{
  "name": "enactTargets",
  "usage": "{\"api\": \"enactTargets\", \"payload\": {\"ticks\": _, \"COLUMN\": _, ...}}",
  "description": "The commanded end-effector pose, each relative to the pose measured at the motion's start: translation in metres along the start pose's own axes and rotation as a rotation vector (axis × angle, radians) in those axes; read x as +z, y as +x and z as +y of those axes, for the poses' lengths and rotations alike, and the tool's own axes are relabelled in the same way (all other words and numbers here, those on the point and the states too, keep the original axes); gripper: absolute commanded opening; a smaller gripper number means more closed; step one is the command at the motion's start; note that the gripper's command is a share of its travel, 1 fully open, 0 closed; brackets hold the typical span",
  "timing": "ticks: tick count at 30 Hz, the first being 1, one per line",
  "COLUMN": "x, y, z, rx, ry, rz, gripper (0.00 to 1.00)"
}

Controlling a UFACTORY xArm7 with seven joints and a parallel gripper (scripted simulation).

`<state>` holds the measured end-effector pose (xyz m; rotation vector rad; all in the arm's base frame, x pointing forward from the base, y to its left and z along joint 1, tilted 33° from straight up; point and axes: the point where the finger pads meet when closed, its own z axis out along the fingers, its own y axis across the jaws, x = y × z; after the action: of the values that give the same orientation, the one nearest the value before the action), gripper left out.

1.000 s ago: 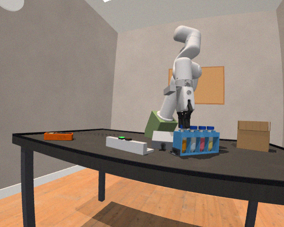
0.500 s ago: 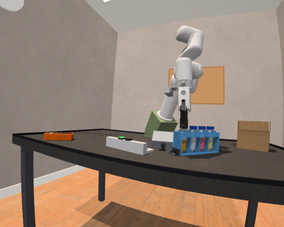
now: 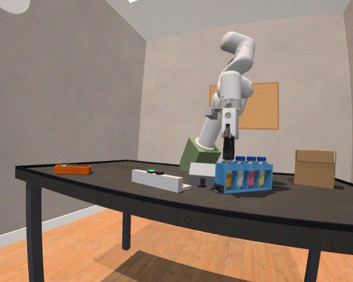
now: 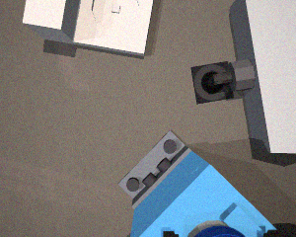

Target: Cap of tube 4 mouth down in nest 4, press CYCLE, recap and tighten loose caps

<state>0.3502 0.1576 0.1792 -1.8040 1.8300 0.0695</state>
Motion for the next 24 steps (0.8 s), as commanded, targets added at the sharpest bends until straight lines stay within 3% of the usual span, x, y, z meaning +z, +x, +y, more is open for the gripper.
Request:
{"api": "enactTargets", "payload": {"ticks": 1, "x": -0.0013, "y": -0.0005, "z": -0.0017, "rx": 0.001, "ry": 0.003, "rz": 0.000, "gripper": 0.46}}
{"api": "enactTargets", "payload": {"ticks": 6, "x": -0.0017, "y": -0.0005, "z": -0.0017, "rx": -0.300, "ry": 0.003, "rz": 0.001, "gripper": 0.46}}
{"api": "enactTargets", "payload": {"ticks": 10, "x": -0.0017, "y": -0.0005, "z": -0.0017, "rx": -0.356, "ry": 0.003, "rz": 0.001, "gripper": 0.46}}
{"api": "enactTargets", "payload": {"ticks": 24, "x": -0.0017, "y": -0.0005, "z": -0.0017, "rx": -0.953, "ry": 0.002, "rz": 0.005, "gripper": 0.46}}
